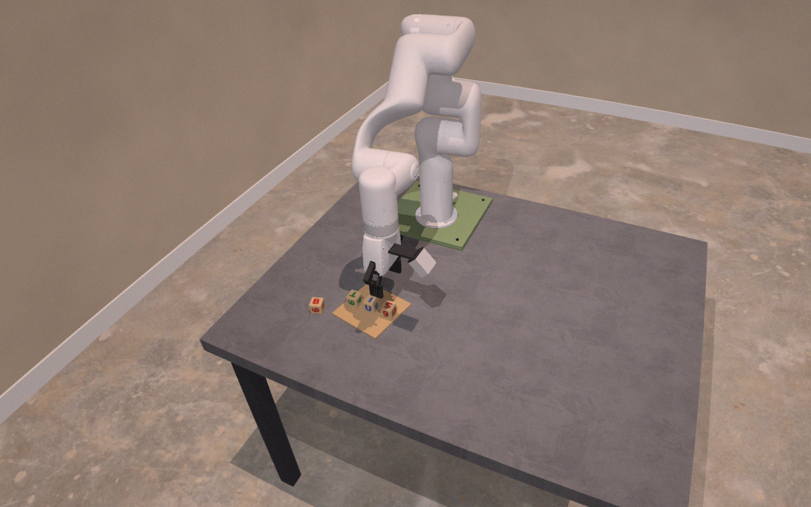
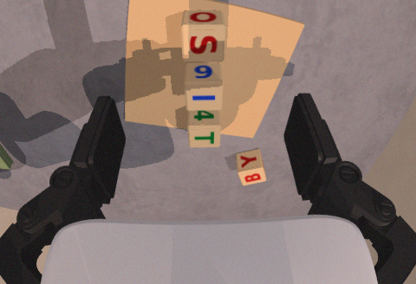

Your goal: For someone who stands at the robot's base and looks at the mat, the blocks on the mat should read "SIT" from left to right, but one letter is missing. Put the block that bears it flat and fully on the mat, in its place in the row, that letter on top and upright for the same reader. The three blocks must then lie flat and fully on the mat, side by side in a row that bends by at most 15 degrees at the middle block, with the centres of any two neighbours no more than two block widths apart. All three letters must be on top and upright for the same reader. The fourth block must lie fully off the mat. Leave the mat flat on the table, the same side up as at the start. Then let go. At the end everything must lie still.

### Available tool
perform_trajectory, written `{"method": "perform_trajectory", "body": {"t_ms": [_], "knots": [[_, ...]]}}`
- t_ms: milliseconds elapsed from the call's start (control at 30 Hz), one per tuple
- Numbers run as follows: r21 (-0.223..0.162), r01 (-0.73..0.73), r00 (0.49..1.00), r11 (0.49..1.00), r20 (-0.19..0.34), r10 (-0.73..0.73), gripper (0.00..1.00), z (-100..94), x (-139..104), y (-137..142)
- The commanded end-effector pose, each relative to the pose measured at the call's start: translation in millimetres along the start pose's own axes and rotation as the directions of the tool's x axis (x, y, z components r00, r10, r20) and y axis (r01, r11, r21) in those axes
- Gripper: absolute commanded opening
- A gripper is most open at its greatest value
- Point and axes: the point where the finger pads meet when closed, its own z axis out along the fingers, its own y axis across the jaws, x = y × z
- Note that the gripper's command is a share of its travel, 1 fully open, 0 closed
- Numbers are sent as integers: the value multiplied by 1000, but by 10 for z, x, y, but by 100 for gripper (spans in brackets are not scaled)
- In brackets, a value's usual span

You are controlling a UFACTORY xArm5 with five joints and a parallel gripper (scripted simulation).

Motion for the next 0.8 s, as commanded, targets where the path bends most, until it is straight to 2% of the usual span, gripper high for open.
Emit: {"method": "perform_trajectory", "body": {"t_ms": [0, 267, 633, 700, 767], "knots": [[-4, 0, 1000, 1000, 0, 0, 100, -13, 2, 12], [-4, 0, 1000, 1000, 0, 0, 100, -85, 1, 12], [-4, 0, 1000, 1000, 0, 0, 100, -582, 1, 10], [-4, 0, 1000, 1000, 0, 0, 100, -582, 1, 10], [-4, 0, 1000, 1000, 0, 0, 100, -673, 1, 10]]}}
